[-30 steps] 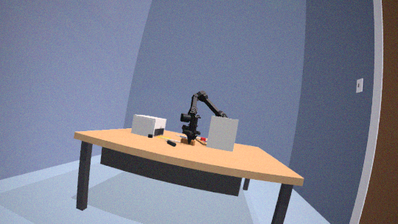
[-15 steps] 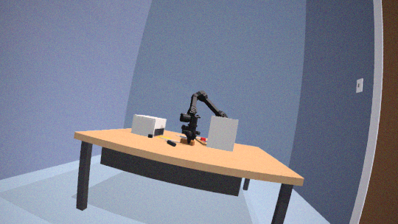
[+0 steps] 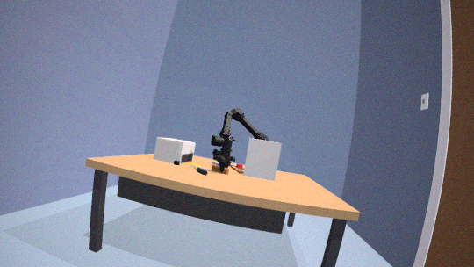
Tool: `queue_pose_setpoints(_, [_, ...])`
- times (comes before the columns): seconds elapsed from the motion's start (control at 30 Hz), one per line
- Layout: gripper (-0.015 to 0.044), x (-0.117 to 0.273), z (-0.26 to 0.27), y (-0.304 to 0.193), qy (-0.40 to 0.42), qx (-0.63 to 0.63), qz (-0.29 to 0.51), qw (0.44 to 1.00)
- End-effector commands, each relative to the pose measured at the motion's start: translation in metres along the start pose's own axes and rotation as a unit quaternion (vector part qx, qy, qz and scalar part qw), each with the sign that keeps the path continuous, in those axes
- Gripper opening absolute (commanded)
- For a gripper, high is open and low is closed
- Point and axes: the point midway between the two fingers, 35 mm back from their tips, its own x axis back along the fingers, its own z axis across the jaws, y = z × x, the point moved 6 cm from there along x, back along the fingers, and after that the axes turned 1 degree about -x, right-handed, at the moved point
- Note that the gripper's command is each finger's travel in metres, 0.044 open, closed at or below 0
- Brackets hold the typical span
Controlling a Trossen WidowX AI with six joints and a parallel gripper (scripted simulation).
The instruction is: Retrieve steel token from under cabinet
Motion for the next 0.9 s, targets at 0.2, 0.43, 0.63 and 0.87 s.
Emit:
queue_pose_setpoints(0.2, [0.0, 0.002, 0.012, -0.002, 0.003, 0.002, -0.001, 1.0])
queue_pose_setpoints(0.43, [0.0, 0.002, 0.018, -0.003, 0.003, 0.001, -0.001, 1.0])
queue_pose_setpoints(0.63, [0.0, 0.002, 0.024, -0.004, 0.003, 0.001, -0.001, 1.0])
queue_pose_setpoints(0.87, [0.0105, 0.0, 0.021, -0.005, 0.001, 0.0, 0.0, 1.0])
